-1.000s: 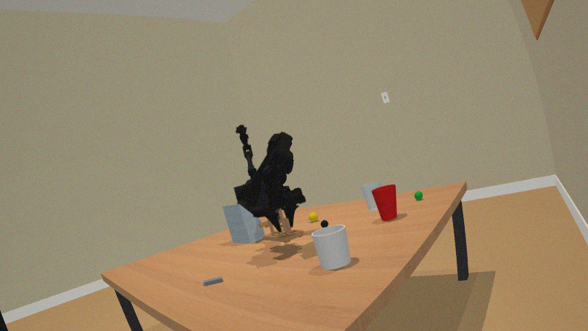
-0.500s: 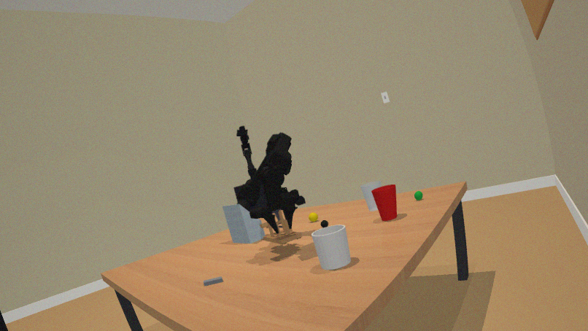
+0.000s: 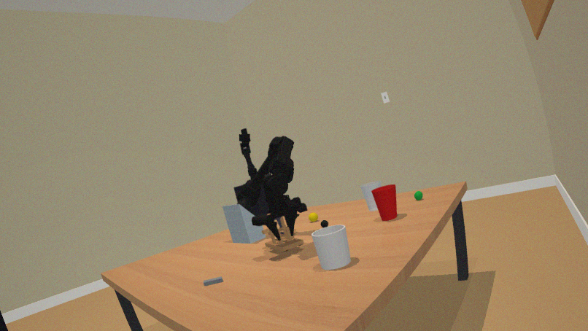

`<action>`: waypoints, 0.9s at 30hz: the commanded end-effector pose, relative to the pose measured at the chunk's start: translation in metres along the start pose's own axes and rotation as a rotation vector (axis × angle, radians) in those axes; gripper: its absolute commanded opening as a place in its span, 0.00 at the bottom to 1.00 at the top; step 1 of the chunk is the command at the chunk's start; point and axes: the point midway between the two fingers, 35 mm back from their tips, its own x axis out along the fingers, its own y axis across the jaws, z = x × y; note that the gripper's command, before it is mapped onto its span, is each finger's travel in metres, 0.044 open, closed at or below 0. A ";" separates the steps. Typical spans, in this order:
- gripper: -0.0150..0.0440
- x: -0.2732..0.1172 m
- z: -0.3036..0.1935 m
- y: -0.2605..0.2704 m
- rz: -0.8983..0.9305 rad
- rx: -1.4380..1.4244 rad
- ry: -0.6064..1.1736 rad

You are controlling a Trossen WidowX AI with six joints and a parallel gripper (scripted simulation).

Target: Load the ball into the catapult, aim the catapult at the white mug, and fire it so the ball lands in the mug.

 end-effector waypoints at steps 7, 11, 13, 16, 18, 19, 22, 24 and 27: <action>0.25 0.015 -0.001 -0.001 0.005 0.010 -0.003; 0.25 0.015 0.000 0.000 0.001 0.000 0.001; 0.25 0.015 0.000 0.000 0.001 0.000 0.001; 0.30 0.015 0.000 0.000 0.001 0.000 0.001; 0.39 0.015 0.000 0.000 0.001 0.000 0.001; 0.43 0.015 0.000 0.000 0.001 0.000 0.001; 0.57 0.015 0.000 0.000 0.001 0.000 0.001; 0.65 0.015 0.000 0.000 0.001 0.000 0.001; 0.79 0.015 0.000 0.000 0.001 0.000 0.001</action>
